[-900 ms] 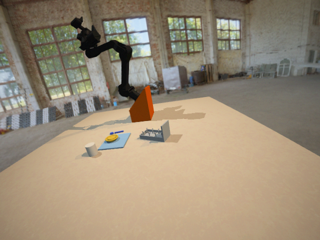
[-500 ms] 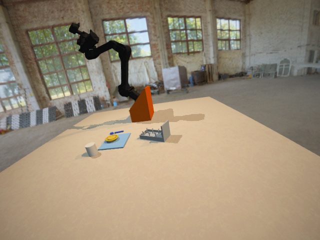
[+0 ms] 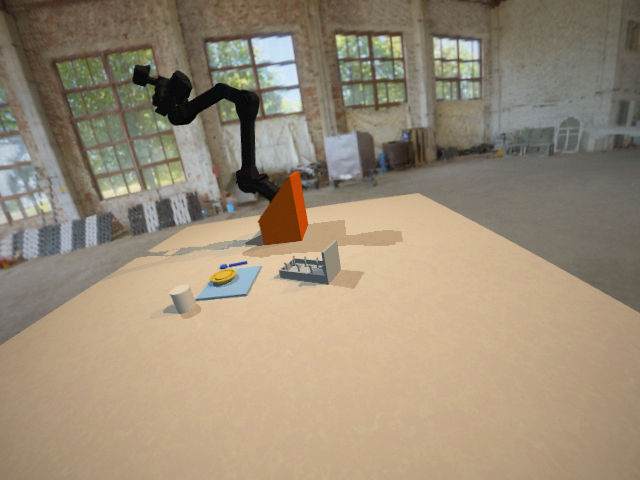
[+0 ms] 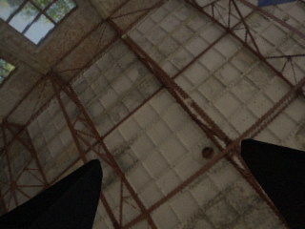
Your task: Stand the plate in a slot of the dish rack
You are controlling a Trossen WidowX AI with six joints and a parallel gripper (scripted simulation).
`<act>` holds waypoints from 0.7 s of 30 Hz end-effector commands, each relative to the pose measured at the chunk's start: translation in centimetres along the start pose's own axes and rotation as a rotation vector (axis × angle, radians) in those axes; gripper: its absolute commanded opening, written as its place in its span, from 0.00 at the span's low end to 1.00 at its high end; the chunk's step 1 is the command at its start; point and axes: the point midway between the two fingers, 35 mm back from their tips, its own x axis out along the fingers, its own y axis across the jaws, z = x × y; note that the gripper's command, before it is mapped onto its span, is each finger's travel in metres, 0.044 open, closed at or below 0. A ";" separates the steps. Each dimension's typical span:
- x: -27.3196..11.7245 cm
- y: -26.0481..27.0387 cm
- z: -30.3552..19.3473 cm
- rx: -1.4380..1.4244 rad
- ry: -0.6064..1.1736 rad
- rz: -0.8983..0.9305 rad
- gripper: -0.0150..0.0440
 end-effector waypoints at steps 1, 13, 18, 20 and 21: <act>-0.2 -0.3 2.3 -0.069 -0.068 -0.020 0.93; -1.1 -1.3 7.7 -0.246 -0.227 -0.082 0.93; -2.0 -1.9 10.4 -0.330 -0.308 -0.124 0.93; -2.4 -2.1 11.4 -0.363 -0.339 -0.144 0.93; -2.6 -2.2 11.9 -0.380 -0.354 -0.154 0.93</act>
